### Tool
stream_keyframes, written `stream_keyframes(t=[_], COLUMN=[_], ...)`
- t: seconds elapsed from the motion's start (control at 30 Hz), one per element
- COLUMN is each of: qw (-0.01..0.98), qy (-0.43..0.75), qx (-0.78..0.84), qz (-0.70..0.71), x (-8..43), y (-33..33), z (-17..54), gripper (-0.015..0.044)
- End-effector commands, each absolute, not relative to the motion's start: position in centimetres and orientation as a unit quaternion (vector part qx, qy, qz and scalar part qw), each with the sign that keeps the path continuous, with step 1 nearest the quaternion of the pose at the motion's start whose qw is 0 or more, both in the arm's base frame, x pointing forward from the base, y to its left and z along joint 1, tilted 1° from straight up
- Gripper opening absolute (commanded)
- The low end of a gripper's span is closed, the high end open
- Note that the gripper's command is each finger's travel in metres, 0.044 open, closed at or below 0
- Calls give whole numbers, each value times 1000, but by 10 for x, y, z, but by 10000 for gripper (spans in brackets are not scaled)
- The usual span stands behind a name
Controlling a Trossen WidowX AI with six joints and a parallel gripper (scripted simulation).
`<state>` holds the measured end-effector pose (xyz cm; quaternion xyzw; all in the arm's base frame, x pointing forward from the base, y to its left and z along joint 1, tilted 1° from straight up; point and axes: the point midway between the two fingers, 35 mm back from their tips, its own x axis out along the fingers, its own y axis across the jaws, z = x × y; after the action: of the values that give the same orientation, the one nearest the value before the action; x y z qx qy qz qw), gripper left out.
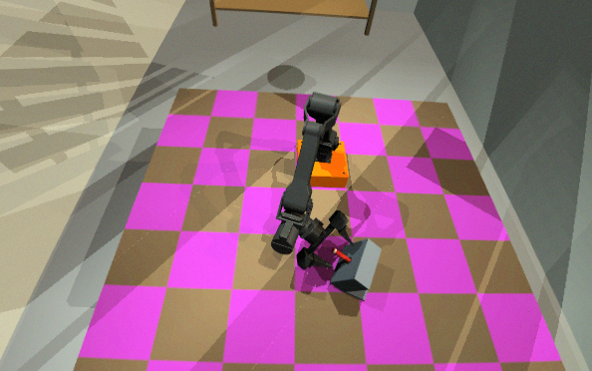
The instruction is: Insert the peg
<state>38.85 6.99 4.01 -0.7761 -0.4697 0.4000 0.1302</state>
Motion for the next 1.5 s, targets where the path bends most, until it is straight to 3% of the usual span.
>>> stream_keyframes(t=[0.0,1.47], qw=[128,129], qy=[-469,-466], qx=[-777,-776], qz=[399,405], x=[389,376], y=[65,6], z=[42,71], gripper=[440,440])
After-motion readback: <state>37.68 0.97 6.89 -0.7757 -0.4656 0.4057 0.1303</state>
